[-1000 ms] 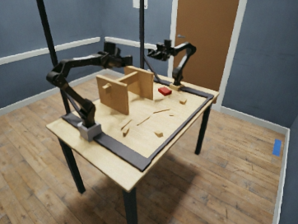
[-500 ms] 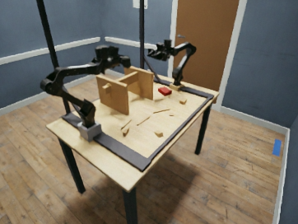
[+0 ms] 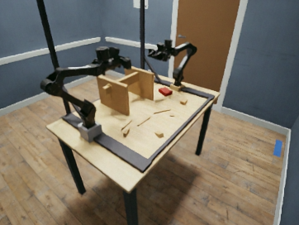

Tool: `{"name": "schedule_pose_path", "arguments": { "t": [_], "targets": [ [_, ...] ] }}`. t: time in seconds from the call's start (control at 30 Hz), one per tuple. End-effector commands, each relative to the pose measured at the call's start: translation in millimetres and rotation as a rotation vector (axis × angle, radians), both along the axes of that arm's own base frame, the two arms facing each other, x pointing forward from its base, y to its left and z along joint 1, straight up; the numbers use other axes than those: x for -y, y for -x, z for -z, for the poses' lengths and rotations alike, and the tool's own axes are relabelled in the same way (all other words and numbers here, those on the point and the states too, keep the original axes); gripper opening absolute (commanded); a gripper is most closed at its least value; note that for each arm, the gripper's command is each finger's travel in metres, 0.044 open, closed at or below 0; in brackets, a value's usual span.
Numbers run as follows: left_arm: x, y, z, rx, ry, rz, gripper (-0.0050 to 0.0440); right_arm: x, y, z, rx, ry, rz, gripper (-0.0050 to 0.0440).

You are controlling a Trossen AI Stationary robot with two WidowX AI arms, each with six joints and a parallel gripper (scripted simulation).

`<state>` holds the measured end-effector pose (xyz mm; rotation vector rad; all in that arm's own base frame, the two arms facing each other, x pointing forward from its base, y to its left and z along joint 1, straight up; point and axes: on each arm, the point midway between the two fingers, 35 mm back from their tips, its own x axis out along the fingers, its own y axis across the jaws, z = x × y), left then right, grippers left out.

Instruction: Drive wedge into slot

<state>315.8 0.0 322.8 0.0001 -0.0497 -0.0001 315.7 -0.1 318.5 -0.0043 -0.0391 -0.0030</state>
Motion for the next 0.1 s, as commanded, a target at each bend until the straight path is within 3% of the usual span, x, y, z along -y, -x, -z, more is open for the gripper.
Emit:
{"name": "schedule_pose_path", "arguments": {
  "t": [0.0, 0.07],
  "targets": [
    [-0.2, 3.6, -17.7, 0.044, 0.002, 0.002, 0.0177, -0.1, -0.4, 2.7, -0.006, 0.007, -0.002, -0.0050],
    [-0.2, 3.6, -17.7, 0.044, 0.002, 0.002, 0.0177, -0.1, -0.4, 2.7, -0.006, 0.007, -0.002, -0.0050]
  ]
}}
